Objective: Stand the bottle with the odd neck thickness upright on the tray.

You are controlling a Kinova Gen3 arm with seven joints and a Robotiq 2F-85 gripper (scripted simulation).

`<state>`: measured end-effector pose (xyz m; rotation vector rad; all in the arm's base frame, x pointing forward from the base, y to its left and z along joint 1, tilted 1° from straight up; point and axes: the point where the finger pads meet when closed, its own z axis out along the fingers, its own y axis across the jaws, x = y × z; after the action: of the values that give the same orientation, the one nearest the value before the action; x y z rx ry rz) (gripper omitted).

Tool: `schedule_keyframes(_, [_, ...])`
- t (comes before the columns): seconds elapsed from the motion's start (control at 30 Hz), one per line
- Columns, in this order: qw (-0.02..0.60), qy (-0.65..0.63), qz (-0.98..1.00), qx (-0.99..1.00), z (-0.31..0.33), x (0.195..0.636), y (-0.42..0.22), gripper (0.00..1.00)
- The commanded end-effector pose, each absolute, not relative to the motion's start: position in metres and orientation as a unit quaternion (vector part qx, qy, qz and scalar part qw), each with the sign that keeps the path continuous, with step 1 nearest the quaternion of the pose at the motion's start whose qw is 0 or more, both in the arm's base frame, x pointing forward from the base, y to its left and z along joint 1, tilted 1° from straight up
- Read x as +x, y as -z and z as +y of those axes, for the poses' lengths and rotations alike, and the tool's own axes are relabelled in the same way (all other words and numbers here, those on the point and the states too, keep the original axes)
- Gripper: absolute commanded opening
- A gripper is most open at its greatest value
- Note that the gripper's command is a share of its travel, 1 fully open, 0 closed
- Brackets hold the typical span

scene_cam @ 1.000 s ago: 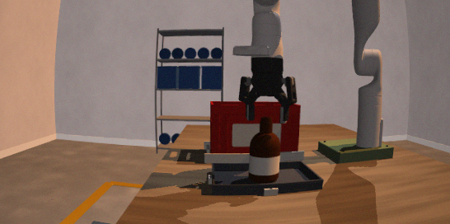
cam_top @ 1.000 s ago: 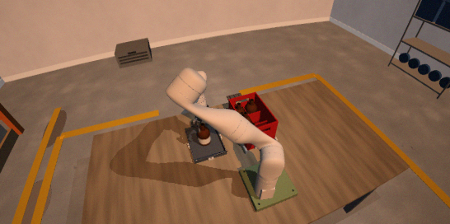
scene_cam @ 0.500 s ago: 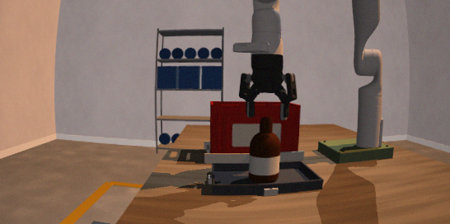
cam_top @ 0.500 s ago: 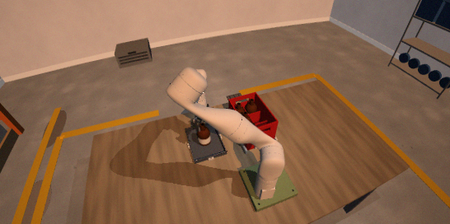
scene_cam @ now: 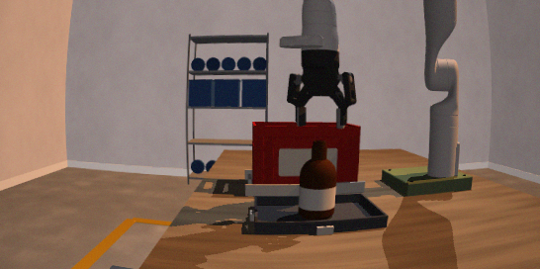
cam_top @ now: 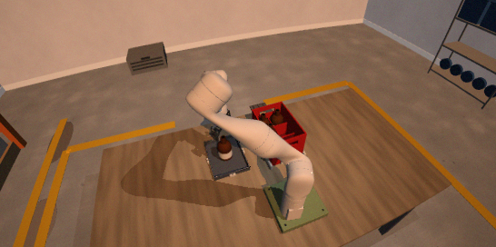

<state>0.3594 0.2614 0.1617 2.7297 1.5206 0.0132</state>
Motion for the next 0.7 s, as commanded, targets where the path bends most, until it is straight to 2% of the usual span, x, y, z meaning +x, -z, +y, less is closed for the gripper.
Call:
schedule_keyframes(0.0, [0.006,-0.008,0.488,0.873,0.264,0.36,-0.17,1.0])
schedule_keyframes(0.67, [0.006,-0.008,0.488,0.873,0.264,0.359,-0.209,1.0])
